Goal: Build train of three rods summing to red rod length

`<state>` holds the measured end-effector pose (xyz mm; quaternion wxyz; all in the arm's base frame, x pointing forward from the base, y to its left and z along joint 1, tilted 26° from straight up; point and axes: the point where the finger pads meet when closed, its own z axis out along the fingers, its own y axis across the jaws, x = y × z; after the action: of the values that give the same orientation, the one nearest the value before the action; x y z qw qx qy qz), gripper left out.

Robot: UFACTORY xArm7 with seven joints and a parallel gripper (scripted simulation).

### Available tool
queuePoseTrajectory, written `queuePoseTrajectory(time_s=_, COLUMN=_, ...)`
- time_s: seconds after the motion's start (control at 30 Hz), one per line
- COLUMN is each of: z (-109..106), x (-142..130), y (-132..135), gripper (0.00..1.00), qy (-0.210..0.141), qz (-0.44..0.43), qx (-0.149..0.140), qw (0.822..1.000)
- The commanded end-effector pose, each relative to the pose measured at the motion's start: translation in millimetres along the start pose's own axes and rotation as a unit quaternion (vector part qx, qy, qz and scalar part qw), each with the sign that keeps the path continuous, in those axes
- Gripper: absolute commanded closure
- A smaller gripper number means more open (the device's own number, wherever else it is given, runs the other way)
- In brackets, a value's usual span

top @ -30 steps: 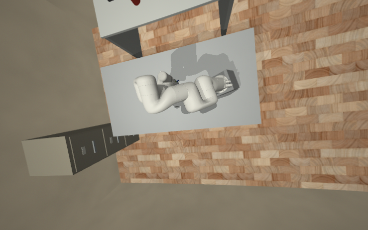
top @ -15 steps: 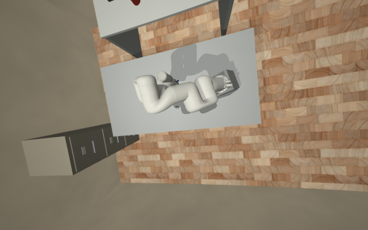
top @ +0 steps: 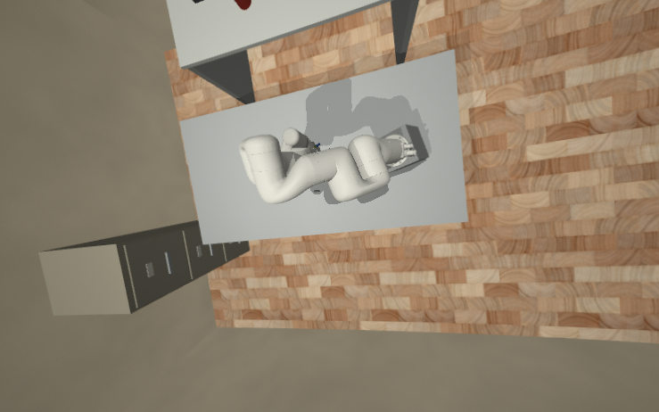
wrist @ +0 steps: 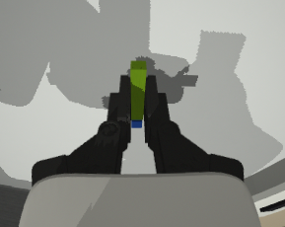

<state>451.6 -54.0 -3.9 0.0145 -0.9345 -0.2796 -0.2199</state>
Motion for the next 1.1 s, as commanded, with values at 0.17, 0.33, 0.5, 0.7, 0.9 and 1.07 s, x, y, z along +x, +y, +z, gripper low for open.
queuePoseTrajectory(time_s=0.17, z=5.8, x=0.5, y=1.0, gripper=0.96, qy=0.001, qz=0.0, qx=-0.001, qw=1.0)
queuePoseTrajectory(time_s=0.33, z=8.2, x=0.5, y=1.0, gripper=0.96, qy=0.001, qz=0.0, qx=-0.001, qw=1.0)
queuePoseTrajectory(time_s=0.5, z=8.4, x=0.5, y=1.0, gripper=0.96, qy=0.001, qz=0.0, qx=-0.001, qw=1.0)
queuePoseTrajectory(time_s=0.7, z=8.4, x=0.5, y=1.0, gripper=0.96, qy=0.001, qz=0.0, qx=-0.001, qw=1.0)
queuePoseTrajectory(time_s=0.9, z=8.4, x=0.5, y=1.0, gripper=0.96, qy=0.001, qz=0.0, qx=-0.001, qw=1.0)
queuePoseTrajectory(time_s=1.07, z=8.4, x=0.5, y=1.0, gripper=0.96, qy=0.001, qz=0.0, qx=-0.001, qw=1.0)
